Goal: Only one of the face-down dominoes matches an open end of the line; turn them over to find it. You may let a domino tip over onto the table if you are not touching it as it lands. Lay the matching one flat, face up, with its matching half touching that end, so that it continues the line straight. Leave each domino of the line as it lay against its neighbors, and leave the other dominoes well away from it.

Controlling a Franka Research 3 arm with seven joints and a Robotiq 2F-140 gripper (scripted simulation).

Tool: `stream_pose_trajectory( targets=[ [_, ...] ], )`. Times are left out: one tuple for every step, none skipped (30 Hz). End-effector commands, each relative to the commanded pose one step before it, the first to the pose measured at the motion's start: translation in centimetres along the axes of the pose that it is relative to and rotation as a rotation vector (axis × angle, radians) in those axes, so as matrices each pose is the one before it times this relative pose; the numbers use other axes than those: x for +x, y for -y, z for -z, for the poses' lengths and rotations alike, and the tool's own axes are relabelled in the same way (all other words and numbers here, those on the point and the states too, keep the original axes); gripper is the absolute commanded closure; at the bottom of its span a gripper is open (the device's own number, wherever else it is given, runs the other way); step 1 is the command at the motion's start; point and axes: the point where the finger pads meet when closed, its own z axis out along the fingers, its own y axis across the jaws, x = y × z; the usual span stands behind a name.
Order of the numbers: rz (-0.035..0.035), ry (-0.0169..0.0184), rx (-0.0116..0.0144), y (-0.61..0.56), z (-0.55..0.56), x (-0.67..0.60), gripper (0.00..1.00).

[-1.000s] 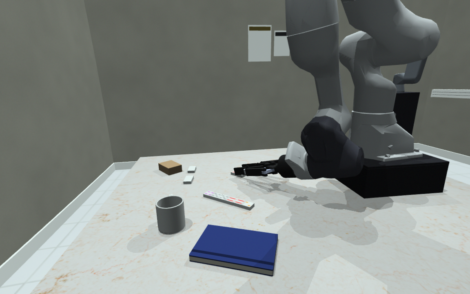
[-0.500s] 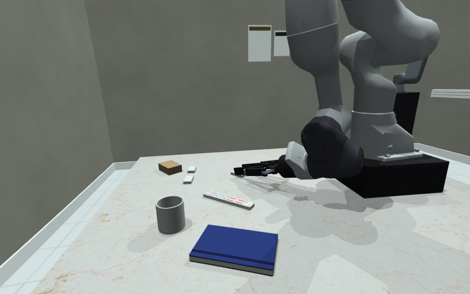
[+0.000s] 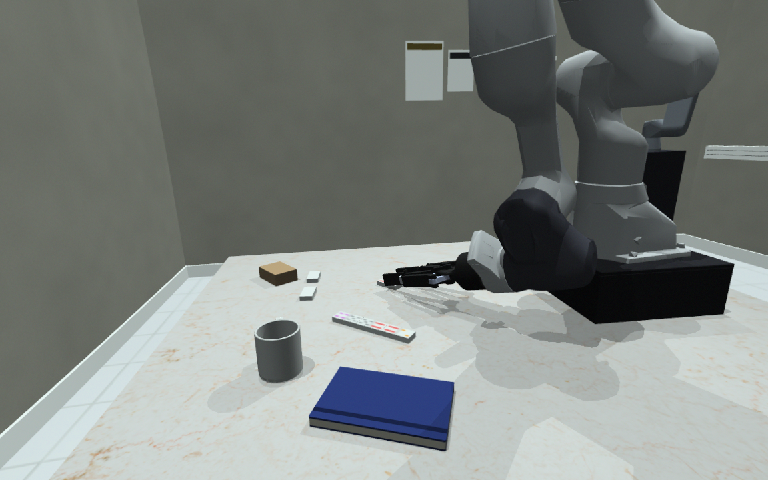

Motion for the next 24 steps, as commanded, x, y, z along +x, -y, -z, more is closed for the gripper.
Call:
stream_pose_trajectory(
  targets=[
    [-0.00418, -0.00322, -0.00202, -0.066, 0.396, 0.226, 0.66],
    [0.00001, -0.00001, 0.00001, 0.000, 0.244, 0.085, 0.66],
    [-0.00001, 0.00001, 0.00000, 0.000, 0.274, 0.095, 0.66],
    [0.00000, 0.00000, 0.00000, 0.000, 0.301, 0.104, 0.66],
    [0.00001, -0.00001, 0.00001, -0.001, 0.321, 0.112, 0.66],
    [-0.00001, 0.00001, 0.00000, 0.000, 0.335, 0.116, 0.66],
    [0.00000, 0.00000, 0.00000, 0.000, 0.344, 0.119, 0.66],
    [0.00000, 0.00000, 0.00000, 0.000, 0.346, 0.120, 0.66],
    [0.00001, -0.00001, 0.00001, -0.001, 0.343, 0.119, 0.66],
    [-0.00001, 0.00001, -0.00001, 0.001, 0.333, 0.115, 0.66],
    [0.00000, 0.00000, 0.00000, 0.000, 0.318, 0.110, 0.66],
    [0.00001, -0.00001, 0.00001, -0.001, 0.298, 0.104, 0.66],
    [-0.00001, 0.00001, -0.00001, 0.001, 0.273, 0.094, 0.66],
    [0.00000, 0.00000, 0.00000, 0.000, 0.245, 0.085, 0.66],
    [0.00000, 0.00000, 0.00000, 0.000, 0.215, 0.074, 0.66],
    [0.00000, 0.00000, 0.00000, 0.000, 0.000, 0.000, 0.66],
    [0.00000, 0.00000, 0.00000, 0.000, 0.000, 0.000, 0.66],
    [0.00001, -0.00001, 0.00001, -0.001, 0.182, 0.064, 0.66],
    [-0.00001, 0.00001, -0.00001, 0.001, 0.148, 0.051, 0.66],
    [0.00000, 0.00000, 0.00000, 0.000, 0.115, 0.040, 0.66],
    [0.00000, 0.00000, 0.00000, 0.000, 0.083, 0.029, 0.66],
    [0.00000, 0.00000, 0.00000, 0.000, 0.055, 0.019, 0.66],
    [0.00000, 0.00000, 0.00000, 0.000, 0.030, 0.011, 0.66],
    [0.00000, 0.00000, 0.00000, 0.000, 0.012, 0.004, 0.66]
  ],
)
